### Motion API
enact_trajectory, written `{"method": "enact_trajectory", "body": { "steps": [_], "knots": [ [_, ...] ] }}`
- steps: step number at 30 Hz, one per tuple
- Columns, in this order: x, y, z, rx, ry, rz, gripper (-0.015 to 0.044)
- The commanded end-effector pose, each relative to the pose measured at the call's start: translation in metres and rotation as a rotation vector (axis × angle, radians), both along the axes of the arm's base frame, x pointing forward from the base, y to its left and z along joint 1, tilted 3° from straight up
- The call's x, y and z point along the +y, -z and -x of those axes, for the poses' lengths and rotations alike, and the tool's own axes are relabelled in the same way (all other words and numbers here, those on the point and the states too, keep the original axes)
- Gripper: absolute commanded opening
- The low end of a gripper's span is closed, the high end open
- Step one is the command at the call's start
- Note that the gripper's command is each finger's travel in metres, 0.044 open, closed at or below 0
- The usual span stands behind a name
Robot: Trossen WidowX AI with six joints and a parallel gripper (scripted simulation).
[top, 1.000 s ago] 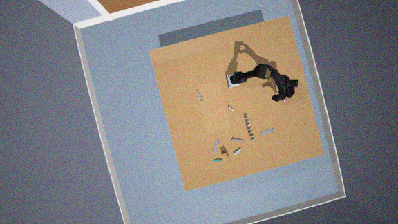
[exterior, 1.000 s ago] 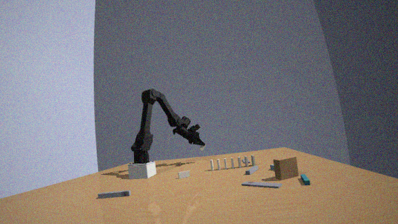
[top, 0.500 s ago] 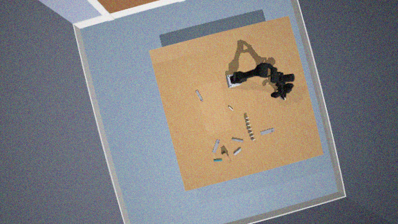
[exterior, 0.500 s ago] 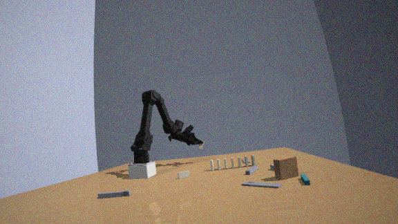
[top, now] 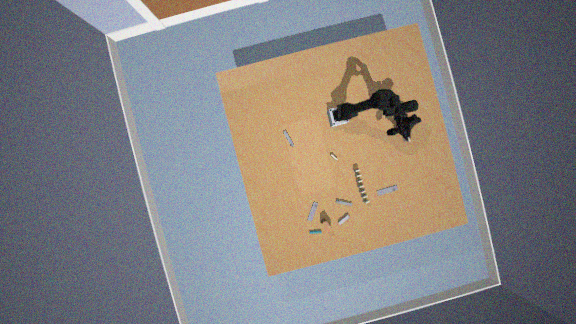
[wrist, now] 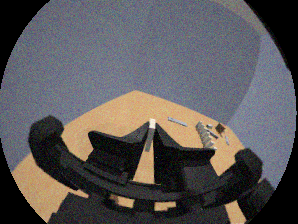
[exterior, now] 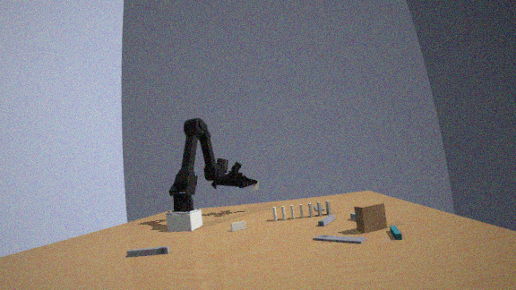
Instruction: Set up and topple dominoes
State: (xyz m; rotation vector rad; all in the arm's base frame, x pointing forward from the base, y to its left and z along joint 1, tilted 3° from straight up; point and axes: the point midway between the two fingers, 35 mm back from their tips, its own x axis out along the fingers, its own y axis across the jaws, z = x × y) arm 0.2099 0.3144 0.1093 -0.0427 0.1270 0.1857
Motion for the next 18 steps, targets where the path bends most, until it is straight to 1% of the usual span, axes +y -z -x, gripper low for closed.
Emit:
{"method": "enact_trajectory", "body": {
  "steps": [1,18],
  "knots": [
    [-0.012,-0.001,0.009,-0.041,0.036,-0.02,0.002],
    [-0.07,-0.005,0.042,-0.119,0.191,-0.134,0.002]
  ]
}}
